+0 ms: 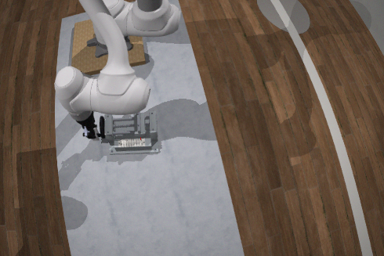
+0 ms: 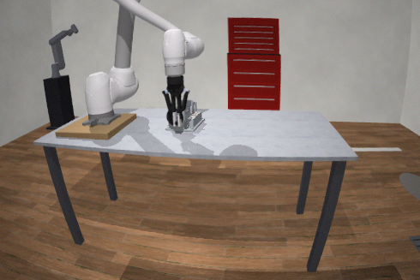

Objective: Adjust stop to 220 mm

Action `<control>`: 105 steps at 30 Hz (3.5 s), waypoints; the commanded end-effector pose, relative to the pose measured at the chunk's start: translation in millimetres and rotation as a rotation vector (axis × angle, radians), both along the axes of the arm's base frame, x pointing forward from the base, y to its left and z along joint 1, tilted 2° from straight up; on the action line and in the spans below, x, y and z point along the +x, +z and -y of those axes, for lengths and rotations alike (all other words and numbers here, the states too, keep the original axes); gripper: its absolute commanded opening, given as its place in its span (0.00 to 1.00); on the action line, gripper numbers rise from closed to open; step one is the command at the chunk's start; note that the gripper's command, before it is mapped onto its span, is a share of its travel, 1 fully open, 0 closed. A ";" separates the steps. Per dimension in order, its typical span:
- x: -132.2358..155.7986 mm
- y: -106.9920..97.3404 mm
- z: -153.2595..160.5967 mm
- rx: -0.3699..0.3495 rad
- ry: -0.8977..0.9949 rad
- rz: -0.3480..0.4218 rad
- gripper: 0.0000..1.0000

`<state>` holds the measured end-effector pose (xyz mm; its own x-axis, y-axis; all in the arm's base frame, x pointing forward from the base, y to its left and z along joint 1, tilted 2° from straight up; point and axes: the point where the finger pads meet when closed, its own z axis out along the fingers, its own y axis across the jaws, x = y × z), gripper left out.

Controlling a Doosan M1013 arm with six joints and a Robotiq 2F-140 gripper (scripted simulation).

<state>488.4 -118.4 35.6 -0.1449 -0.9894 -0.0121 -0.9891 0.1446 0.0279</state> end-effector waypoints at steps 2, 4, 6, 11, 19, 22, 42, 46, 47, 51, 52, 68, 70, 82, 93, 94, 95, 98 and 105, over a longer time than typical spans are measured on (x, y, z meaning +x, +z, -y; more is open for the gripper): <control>2.0 4.9 0.3 0.000 0.000 0.000 0.04; 2.7 7.7 0.4 0.000 0.000 0.000 0.04; 3.1 10.4 0.5 0.000 0.000 0.000 0.04; 3.1 16.4 0.6 0.000 0.000 0.000 0.04; 2.0 22.2 0.5 0.000 0.000 0.000 0.04; 1.3 24.7 0.5 0.000 0.000 0.000 0.04; -5.8 35.4 -0.4 0.000 0.000 0.000 0.04; -7.5 37.1 -0.7 0.000 0.000 0.000 0.04; -7.9 37.5 -0.7 0.000 0.000 0.000 0.04; -9.9 38.8 -1.0 0.000 0.000 0.000 0.04; -9.9 38.8 -1.0 0.000 0.000 0.000 0.04; -16.8 42.4 -2.0 0.000 0.000 0.000 0.04; -16.8 42.4 -2.0 0.000 0.000 0.000 0.04; -22.2 43.9 -2.7 0.000 0.000 0.000 0.04; -26.2 44.1 -3.3 0.000 0.000 0.000 0.04; -26.6 44.2 -3.4 0.000 0.000 0.000 0.04; -27.0 44.2 -3.4 0.000 0.000 0.000 0.04; -28.3 44.1 -3.6 0.000 0.000 0.000 0.04; -30.3 43.9 -3.9 0.000 0.000 0.000 0.04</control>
